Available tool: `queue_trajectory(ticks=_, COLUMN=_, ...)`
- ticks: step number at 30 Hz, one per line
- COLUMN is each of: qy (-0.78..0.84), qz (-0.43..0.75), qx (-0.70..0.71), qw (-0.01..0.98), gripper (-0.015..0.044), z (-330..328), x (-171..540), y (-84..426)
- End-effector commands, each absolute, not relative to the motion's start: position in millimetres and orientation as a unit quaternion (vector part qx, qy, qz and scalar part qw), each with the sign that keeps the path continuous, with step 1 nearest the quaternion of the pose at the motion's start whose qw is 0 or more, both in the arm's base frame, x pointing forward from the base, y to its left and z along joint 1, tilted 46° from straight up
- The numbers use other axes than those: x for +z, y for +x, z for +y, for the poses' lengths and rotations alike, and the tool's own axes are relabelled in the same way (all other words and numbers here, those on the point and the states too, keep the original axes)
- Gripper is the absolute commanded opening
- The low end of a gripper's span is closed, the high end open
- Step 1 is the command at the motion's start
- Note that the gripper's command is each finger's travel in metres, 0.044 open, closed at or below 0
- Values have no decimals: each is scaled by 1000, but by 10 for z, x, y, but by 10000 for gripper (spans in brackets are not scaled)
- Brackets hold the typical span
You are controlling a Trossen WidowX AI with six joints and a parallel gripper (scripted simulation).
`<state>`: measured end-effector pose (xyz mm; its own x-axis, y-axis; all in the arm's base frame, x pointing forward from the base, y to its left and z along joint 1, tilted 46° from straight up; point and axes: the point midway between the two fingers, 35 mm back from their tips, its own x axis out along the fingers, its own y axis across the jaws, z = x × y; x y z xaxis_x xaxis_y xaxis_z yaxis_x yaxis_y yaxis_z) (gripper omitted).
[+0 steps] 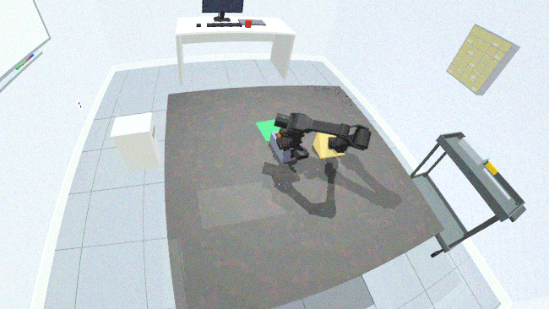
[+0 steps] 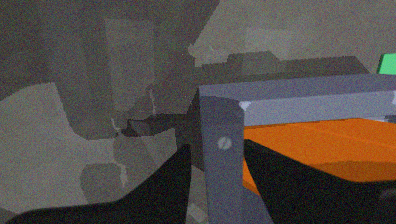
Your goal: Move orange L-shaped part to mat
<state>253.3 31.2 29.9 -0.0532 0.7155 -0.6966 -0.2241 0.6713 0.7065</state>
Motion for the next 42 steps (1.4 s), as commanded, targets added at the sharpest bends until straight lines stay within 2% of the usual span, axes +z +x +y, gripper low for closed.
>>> queue_trajectory(ticks=1, qy=196, qz=635, qx=354, qw=658, gripper=180, z=320, x=280, y=2515)
queue_trajectory(ticks=20, qy=195, qz=635, qx=354, qw=658, gripper=180, z=283, x=473, y=2504)
queue_trajectory(ticks=30, qy=195, qz=637, qx=353, qw=658, gripper=180, z=-454, x=1028, y=2581)
queue_trajectory(ticks=42, qy=198, qz=632, qx=346, qw=665, gripper=180, z=-447, x=1014, y=2596)
